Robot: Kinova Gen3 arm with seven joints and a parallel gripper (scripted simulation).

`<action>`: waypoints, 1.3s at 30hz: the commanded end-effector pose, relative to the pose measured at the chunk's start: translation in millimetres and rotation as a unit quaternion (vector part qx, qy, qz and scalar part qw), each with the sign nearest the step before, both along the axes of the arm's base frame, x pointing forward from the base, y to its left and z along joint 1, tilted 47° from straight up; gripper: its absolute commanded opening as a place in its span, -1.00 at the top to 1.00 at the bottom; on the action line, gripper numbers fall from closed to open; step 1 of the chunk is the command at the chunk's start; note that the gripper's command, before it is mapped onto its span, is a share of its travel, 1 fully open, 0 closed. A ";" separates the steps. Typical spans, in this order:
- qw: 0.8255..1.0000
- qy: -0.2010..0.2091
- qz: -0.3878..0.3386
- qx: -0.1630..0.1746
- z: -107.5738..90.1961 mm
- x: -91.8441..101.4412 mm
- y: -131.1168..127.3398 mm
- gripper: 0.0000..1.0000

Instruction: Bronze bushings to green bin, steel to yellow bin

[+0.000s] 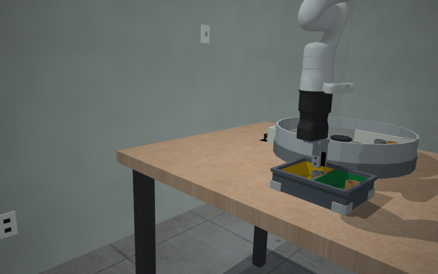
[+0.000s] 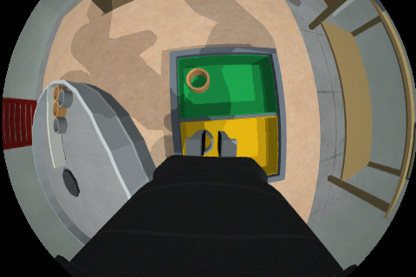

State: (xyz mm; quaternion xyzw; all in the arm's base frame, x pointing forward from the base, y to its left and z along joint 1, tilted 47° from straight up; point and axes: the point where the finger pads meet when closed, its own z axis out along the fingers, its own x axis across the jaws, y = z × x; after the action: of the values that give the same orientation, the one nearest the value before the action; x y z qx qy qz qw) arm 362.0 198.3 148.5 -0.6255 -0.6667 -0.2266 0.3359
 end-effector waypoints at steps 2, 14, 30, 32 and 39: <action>1.000 -0.010 -0.009 -0.003 28.2 13.7 -32.0 0.16; 1.000 -0.010 -0.009 -0.003 65.4 21.3 -71.6 0.16; 1.000 -0.010 -0.009 -0.002 65.3 21.2 -71.5 0.16; 1.000 -0.010 -0.009 -0.002 65.3 21.2 -71.5 0.16; 1.000 -0.010 -0.009 -0.002 65.3 21.2 -71.5 0.16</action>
State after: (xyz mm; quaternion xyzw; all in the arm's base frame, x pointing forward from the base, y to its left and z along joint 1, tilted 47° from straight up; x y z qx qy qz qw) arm 382.7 127.4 213.6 -0.6297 -0.6650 -0.2336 0.3266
